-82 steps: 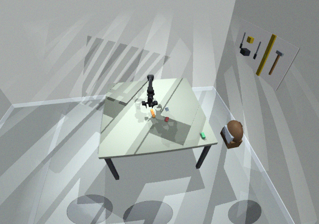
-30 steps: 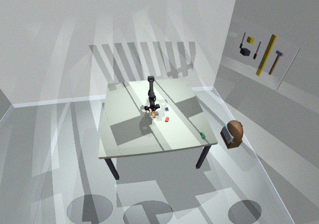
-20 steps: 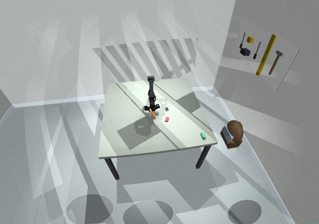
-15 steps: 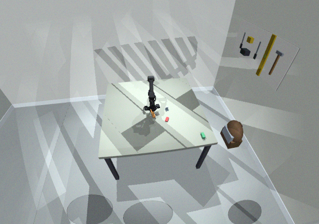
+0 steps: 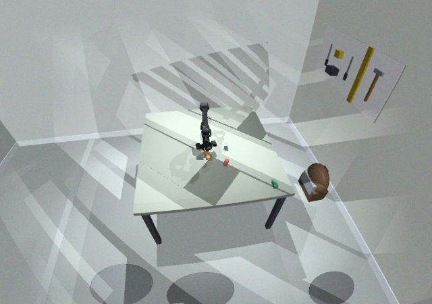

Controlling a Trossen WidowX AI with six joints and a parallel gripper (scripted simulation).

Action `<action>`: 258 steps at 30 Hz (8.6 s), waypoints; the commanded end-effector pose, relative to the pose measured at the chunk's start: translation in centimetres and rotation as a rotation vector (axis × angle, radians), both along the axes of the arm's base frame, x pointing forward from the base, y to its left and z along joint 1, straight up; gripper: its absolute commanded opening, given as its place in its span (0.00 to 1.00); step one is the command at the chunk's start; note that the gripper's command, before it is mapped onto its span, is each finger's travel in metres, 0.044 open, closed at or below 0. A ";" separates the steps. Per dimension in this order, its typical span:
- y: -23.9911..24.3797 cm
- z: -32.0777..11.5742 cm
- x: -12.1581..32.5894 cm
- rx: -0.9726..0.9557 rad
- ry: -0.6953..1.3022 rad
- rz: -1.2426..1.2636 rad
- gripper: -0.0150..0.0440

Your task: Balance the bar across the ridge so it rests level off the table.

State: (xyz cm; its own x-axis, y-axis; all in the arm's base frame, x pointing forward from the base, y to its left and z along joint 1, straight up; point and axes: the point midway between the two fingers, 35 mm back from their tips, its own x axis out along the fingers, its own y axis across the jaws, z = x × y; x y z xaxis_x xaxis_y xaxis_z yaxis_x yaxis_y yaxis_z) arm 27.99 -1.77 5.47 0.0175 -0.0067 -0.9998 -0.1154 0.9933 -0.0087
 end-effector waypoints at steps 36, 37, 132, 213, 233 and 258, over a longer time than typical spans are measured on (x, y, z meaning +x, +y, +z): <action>0.3 9.2 -0.1 0.005 -0.012 0.006 0.25; 0.7 9.2 -0.1 0.005 -0.012 0.008 0.25; 18.8 5.1 -4.7 0.022 -0.007 0.116 0.25; 18.8 4.4 -4.7 0.022 -0.007 0.116 0.25; 18.8 4.3 -4.7 0.022 -0.007 0.116 0.25; 18.8 4.0 -4.8 0.022 -0.007 0.116 0.25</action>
State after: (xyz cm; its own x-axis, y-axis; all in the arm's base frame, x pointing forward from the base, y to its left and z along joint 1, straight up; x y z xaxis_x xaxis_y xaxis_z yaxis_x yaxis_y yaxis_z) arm 23.29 17.02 9.68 0.0271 0.0163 -0.9995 -0.2301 0.9731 0.0097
